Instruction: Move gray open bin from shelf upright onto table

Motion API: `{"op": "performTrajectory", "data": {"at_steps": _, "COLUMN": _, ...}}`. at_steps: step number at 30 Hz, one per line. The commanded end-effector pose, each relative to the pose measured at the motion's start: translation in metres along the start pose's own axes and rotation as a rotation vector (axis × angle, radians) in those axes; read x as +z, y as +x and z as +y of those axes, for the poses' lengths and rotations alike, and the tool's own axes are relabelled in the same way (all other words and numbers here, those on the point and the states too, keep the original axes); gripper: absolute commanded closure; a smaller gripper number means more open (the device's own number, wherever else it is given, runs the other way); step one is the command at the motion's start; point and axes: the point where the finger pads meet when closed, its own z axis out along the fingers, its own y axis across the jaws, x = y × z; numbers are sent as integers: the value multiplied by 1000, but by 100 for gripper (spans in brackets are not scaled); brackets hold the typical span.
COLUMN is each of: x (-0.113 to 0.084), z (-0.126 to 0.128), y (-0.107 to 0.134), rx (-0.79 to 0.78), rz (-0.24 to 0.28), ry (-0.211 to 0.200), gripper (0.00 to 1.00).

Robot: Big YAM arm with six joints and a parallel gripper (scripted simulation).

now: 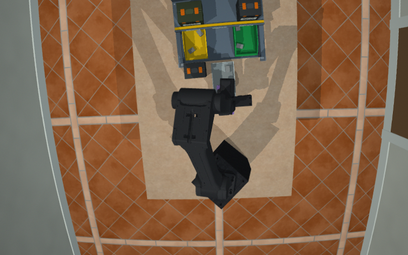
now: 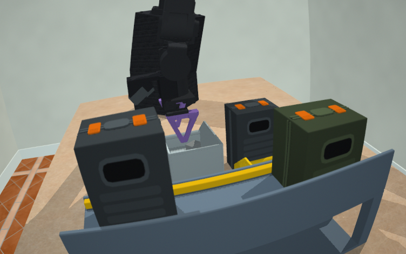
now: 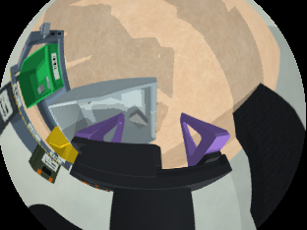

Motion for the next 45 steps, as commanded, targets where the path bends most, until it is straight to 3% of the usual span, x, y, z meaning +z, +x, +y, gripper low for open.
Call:
{"op": "performTrajectory", "data": {"at_steps": 1, "x": -11, "z": -2, "y": -2, "rx": -3, "rz": 0, "ry": 1, "gripper": 10}}
{"op": "performTrajectory", "data": {"at_steps": 12, "x": -32, "z": -1, "y": -2, "rx": -4, "rz": 0, "ry": -2, "gripper": 10}}
{"op": "performTrajectory", "data": {"at_steps": 13, "x": -25, "z": -12, "y": 1, "rx": -8, "rz": 6, "ry": 31, "gripper": 10}}
{"op": "performTrajectory", "data": {"at_steps": 14, "x": -36, "z": -1, "y": -1, "rx": -8, "rz": 1, "ry": -2, "gripper": 10}}
{"op": "performTrajectory", "data": {"at_steps": 26, "x": -62, "z": 1, "y": -3, "rx": -3, "rz": -1, "ry": -6, "gripper": 10}}
{"op": "performTrajectory", "data": {"at_steps": 29, "x": -62, "z": -1, "y": -3, "rx": -2, "rz": 0, "ry": -1, "gripper": 10}}
{"op": "performTrajectory", "data": {"at_steps": 30, "x": -56, "z": -10, "y": 2, "rx": -11, "rz": 7, "ry": 29, "gripper": 10}}
{"op": "performTrajectory", "data": {"at_steps": 32, "x": -66, "z": 0, "y": 0, "rx": -12, "rz": 1, "ry": -2, "gripper": 10}}
{"op": "performTrajectory", "data": {"at_steps": 35, "x": -70, "z": 4, "y": -3, "rx": -6, "rz": -2, "ry": -11, "gripper": 10}}
{"op": "performTrajectory", "data": {"at_steps": 38, "x": -65, "z": -4, "y": -2, "rx": -4, "rz": 3, "ry": 14, "gripper": 10}}
{"op": "performTrajectory", "data": {"at_steps": 45, "x": -69, "z": 1, "y": -2, "rx": -8, "rz": 0, "ry": -3, "gripper": 10}}
